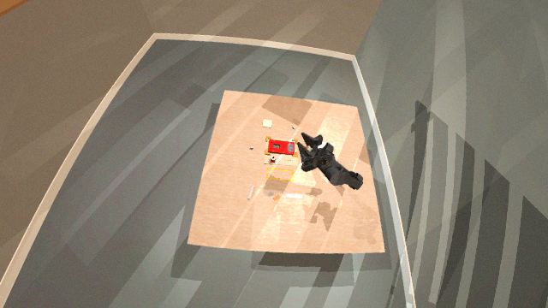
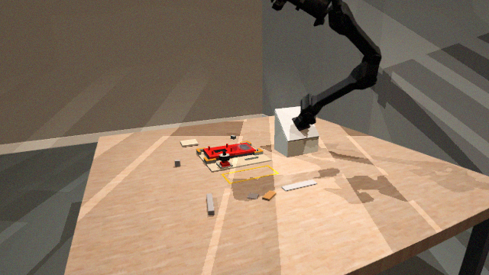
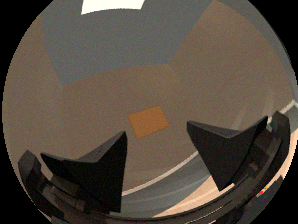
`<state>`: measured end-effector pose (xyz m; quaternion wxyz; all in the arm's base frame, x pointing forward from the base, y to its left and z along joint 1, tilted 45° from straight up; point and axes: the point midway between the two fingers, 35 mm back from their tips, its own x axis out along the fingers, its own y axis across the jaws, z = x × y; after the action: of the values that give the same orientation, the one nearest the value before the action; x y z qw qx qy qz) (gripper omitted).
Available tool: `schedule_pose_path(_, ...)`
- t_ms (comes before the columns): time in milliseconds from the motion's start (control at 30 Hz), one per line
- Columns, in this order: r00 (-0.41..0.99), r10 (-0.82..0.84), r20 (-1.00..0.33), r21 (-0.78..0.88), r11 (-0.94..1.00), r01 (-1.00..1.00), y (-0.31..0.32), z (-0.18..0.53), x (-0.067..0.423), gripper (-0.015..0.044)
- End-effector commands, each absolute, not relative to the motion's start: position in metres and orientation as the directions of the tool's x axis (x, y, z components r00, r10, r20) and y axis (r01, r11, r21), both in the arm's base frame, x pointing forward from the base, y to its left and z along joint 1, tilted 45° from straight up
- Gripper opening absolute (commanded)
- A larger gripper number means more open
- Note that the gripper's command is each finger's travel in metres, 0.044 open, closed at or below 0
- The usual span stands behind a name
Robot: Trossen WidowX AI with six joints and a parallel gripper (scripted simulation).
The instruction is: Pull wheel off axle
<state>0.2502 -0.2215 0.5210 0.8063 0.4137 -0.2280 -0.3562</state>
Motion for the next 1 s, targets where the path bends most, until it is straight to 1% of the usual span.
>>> schedule_pose_path(0, 0.711, -0.7, -0.064, 0.744, 0.441, 0.501, -0.226, 0.478, 0.287, 0.03)
schedule_pose_path(167, 0.77, -0.577, -0.273, 0.599, 0.524, 0.605, -0.224, 0.412, 0.332, 0.03)
schedule_pose_path(300, 0.777, -0.443, -0.447, 0.488, 0.608, 0.627, -0.216, 0.352, 0.361, 0.03)
schedule_pose_path(433, 0.745, -0.289, -0.601, 0.404, 0.695, 0.595, -0.201, 0.293, 0.38, 0.03)
schedule_pose_path(600, 0.643, -0.048, -0.764, 0.357, 0.799, 0.484, -0.172, 0.216, 0.392, 0.03)
schedule_pose_path(700, 0.557, 0.101, -0.824, 0.372, 0.839, 0.397, -0.151, 0.174, 0.392, 0.03)
schedule_pose_path(800, 0.455, 0.256, -0.853, 0.42, 0.855, 0.305, -0.127, 0.135, 0.388, 0.03)
schedule_pose_path(867, 0.373, 0.372, -0.85, 0.475, 0.847, 0.239, -0.108, 0.109, 0.381, 0.03)
schedule_pose_path(967, 0.251, 0.533, -0.808, 0.577, 0.801, 0.157, -0.079, 0.076, 0.368, 0.03)
